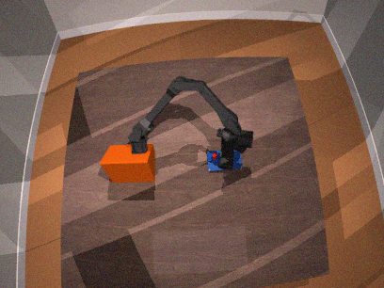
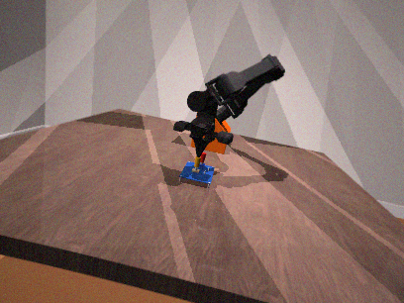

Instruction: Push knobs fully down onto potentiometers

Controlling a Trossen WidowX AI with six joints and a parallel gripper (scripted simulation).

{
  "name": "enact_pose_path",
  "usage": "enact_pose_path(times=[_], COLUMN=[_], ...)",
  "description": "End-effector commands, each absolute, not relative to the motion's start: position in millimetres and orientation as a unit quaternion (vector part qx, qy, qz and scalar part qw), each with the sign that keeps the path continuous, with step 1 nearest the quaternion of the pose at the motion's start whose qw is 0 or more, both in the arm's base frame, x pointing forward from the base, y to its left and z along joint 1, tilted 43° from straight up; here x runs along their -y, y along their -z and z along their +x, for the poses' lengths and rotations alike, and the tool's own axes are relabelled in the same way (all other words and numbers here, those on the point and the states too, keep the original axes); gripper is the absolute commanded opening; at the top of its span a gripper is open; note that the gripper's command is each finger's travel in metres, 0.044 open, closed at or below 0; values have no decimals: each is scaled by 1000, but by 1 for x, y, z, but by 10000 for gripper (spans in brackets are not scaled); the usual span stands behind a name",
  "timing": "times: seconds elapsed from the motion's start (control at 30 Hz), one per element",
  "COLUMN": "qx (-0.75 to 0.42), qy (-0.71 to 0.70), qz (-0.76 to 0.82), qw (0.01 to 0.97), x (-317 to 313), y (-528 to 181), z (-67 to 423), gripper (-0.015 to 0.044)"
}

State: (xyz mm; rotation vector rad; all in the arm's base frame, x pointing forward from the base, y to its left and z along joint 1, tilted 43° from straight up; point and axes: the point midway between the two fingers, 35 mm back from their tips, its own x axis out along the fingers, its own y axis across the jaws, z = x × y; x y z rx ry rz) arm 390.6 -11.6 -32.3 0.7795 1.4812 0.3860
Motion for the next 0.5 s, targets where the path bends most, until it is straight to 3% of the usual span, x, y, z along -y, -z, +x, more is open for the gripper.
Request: enact_pose_path(times=[0.0,0.47], qx=[-655,-655], qy=[-177,-177], qz=[337,337], qw=[653,653], x=[2,0], y=[40,41], z=[393,393], gripper=[0,0])
